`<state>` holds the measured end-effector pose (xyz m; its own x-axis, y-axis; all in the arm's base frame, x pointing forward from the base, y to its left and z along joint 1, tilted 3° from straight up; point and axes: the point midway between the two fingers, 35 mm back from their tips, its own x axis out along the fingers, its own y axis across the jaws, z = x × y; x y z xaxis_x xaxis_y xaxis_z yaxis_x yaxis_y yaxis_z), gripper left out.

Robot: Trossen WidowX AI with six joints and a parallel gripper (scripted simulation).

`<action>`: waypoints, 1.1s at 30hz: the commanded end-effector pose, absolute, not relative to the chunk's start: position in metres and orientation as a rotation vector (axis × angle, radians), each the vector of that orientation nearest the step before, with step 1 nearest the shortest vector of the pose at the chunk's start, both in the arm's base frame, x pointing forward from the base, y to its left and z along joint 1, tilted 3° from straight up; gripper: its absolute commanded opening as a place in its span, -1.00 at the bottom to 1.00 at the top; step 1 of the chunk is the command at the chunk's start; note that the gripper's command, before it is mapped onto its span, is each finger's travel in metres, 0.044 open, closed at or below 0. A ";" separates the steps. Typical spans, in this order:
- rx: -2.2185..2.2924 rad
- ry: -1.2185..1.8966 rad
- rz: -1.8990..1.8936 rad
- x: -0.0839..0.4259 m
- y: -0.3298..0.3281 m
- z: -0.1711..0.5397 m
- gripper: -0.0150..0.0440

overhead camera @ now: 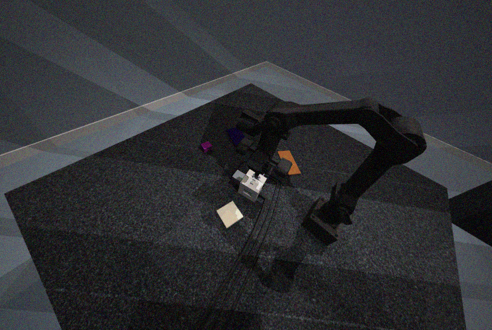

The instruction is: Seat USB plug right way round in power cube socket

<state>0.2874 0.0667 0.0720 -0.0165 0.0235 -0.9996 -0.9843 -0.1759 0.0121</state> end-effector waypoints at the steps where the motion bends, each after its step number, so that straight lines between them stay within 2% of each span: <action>1: -1.314 1.112 1.364 0.287 0.067 0.071 -0.49; 33: -1.313 1.112 1.364 0.287 0.067 0.067 -0.49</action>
<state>0.2873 0.0668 0.0680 -0.0165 0.0234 -0.9996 -0.9842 -0.1764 0.0122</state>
